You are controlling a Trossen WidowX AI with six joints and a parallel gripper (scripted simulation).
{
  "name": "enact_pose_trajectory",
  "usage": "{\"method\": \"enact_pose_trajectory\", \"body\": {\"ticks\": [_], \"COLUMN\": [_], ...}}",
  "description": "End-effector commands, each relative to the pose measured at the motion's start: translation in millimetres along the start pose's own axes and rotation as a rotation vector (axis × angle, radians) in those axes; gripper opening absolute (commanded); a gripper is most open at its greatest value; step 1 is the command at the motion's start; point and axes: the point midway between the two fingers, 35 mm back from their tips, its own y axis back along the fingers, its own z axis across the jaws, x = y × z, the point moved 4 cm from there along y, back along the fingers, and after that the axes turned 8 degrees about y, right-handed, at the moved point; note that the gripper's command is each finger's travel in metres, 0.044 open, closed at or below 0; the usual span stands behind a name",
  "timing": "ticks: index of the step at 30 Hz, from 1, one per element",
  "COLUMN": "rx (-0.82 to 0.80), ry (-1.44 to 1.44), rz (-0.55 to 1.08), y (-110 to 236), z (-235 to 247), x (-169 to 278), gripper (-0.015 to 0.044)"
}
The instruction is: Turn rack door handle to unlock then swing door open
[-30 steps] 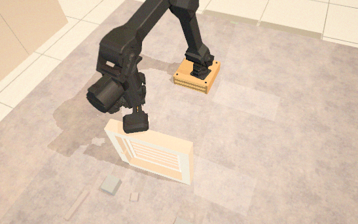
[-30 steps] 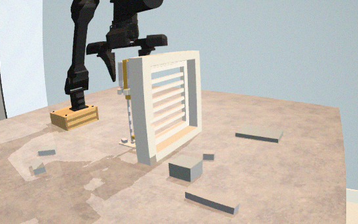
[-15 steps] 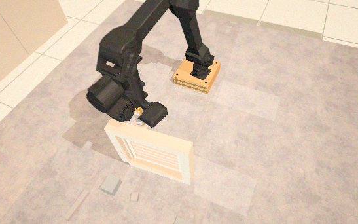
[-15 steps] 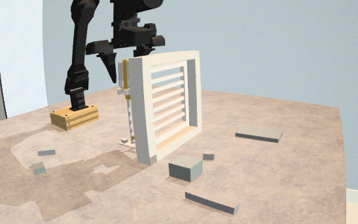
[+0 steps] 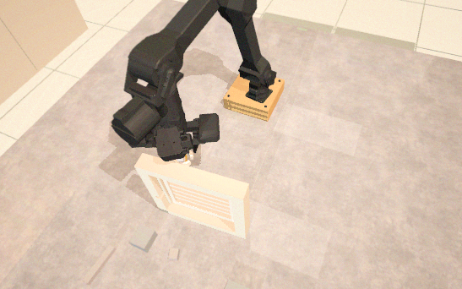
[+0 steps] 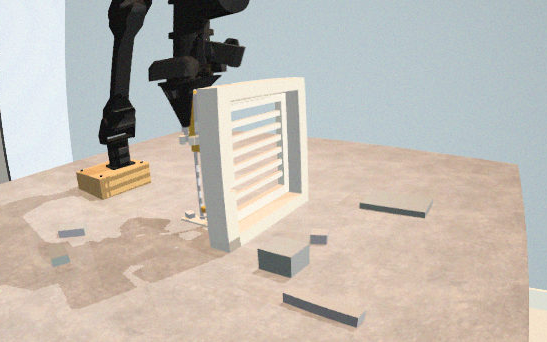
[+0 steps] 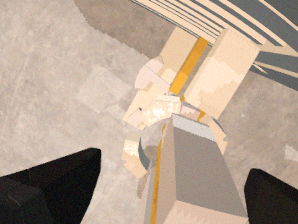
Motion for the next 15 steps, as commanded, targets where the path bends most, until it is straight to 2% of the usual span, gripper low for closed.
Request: {"method": "enact_pose_trajectory", "body": {"ticks": [1, 15], "rx": [-0.002, -0.001], "ry": [0.191, 0.885], "rz": [-0.002, -0.003], "y": [-0.1, -0.2], "z": [0.3, 0.3], "x": [-0.2, -0.2], "gripper": [0.0290, 0.0290]}}
